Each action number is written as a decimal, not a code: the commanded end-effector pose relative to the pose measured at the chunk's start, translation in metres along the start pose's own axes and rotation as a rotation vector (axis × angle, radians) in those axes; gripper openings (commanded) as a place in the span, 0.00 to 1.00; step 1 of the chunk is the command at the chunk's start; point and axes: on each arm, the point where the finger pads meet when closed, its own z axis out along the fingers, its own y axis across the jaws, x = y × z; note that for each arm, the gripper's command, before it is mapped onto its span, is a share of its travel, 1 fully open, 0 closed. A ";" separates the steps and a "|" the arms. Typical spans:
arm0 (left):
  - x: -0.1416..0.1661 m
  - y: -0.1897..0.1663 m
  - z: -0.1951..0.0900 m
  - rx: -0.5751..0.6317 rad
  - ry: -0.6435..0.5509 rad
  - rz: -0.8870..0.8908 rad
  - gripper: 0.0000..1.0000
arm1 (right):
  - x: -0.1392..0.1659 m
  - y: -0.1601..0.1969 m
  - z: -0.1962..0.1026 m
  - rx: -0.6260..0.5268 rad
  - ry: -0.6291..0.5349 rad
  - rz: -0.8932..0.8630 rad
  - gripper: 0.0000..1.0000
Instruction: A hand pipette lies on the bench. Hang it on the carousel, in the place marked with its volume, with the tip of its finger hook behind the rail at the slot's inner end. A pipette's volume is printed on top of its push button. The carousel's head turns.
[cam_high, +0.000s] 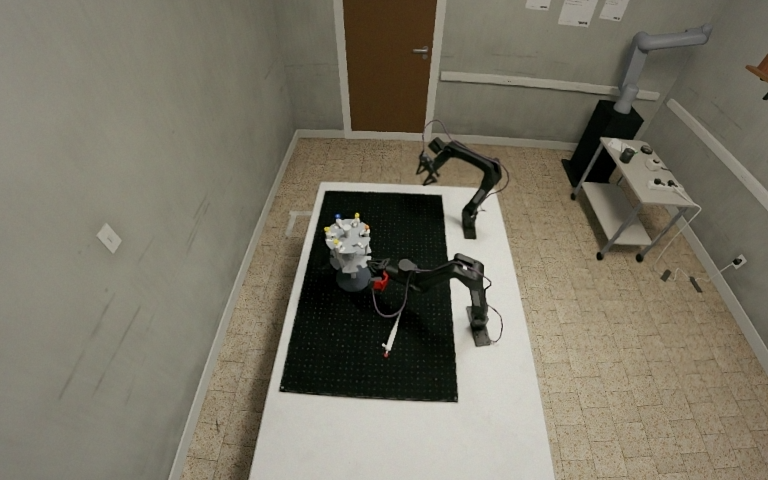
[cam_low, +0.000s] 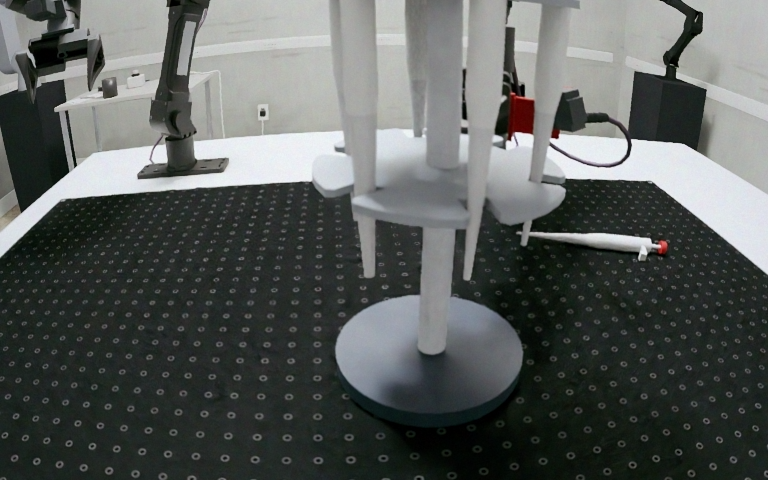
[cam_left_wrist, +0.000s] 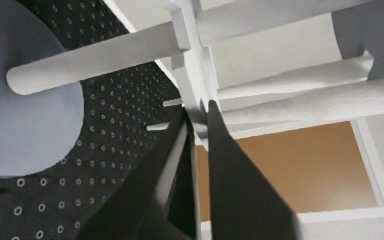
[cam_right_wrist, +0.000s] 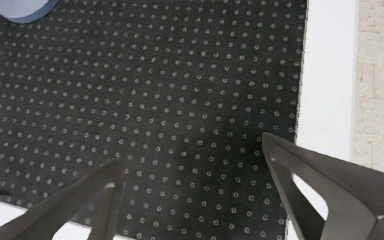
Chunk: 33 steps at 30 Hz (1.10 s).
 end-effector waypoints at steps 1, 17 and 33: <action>0.008 -0.019 0.000 0.042 0.006 0.014 0.49 | -0.007 -0.004 -0.004 0.009 -0.024 -0.012 1.00; 0.004 -0.009 0.000 0.020 0.005 0.006 0.49 | -0.007 -0.004 -0.004 0.009 -0.024 -0.012 1.00; 0.001 -0.011 -0.035 0.029 0.003 0.014 0.49 | -0.007 -0.004 -0.004 0.009 -0.024 -0.012 1.00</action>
